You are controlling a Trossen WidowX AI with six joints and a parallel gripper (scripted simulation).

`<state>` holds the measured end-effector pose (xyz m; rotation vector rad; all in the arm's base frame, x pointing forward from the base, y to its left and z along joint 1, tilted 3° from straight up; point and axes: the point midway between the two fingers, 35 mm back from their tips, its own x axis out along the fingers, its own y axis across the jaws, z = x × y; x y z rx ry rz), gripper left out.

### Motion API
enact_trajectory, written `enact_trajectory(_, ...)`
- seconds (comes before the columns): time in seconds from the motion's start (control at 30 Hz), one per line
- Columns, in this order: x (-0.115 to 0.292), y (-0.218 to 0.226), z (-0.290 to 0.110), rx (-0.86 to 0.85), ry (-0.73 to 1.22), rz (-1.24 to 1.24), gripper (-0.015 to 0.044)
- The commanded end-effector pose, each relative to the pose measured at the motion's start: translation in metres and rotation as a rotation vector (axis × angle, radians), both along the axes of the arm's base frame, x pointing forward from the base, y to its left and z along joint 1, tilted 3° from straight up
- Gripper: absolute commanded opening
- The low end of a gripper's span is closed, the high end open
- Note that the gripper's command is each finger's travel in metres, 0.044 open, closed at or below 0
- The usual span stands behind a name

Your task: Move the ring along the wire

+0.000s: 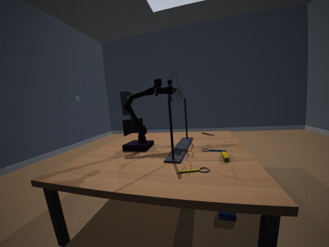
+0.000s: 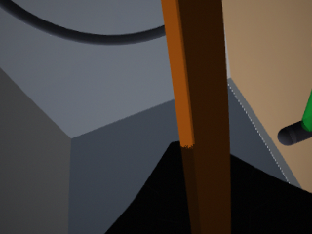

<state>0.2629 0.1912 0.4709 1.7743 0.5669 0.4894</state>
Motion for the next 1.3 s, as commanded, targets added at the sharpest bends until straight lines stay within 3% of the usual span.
enact_trajectory(0.0,-0.002,0.0,0.003,-0.036,-0.019,0.005,-0.015)
enact_trajectory(1.27,-0.002,0.003,-0.012,-0.283,-0.051,0.001,-0.015)
